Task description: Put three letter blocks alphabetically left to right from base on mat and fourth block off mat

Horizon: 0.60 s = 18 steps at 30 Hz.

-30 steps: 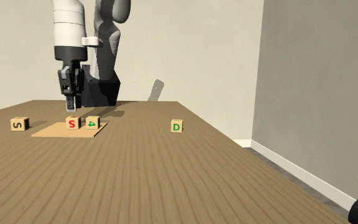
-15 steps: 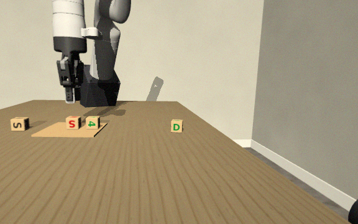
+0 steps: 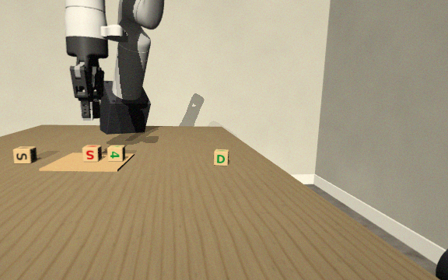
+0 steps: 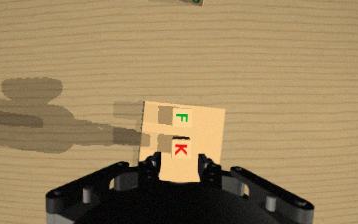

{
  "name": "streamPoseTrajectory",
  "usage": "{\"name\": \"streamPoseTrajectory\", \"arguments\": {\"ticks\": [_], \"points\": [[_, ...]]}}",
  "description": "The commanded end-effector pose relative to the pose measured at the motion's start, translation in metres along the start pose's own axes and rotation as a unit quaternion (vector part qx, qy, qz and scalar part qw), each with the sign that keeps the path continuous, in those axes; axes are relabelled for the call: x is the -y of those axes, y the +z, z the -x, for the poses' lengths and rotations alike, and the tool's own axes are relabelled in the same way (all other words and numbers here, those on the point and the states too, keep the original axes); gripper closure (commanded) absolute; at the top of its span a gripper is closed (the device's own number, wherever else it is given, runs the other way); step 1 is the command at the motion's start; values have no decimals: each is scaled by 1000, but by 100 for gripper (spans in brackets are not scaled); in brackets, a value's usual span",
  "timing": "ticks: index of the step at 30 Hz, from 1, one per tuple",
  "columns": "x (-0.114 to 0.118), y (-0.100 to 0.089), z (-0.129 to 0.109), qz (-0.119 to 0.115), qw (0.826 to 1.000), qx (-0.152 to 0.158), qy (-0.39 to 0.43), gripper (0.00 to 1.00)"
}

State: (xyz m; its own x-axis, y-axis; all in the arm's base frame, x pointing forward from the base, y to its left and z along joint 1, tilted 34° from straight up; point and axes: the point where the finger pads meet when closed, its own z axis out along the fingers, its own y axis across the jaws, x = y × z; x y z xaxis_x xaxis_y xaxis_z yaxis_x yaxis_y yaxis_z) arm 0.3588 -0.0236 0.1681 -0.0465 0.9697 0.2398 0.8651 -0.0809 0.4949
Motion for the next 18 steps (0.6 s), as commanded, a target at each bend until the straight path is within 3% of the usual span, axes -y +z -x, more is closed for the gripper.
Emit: {"name": "streamPoseTrajectory", "arguments": {"ticks": [1, 18], "points": [[-2, -3, 0, 3, 1000, 1, -1, 54], [-2, -7, 0, 3, 1000, 1, -1, 54]]}}
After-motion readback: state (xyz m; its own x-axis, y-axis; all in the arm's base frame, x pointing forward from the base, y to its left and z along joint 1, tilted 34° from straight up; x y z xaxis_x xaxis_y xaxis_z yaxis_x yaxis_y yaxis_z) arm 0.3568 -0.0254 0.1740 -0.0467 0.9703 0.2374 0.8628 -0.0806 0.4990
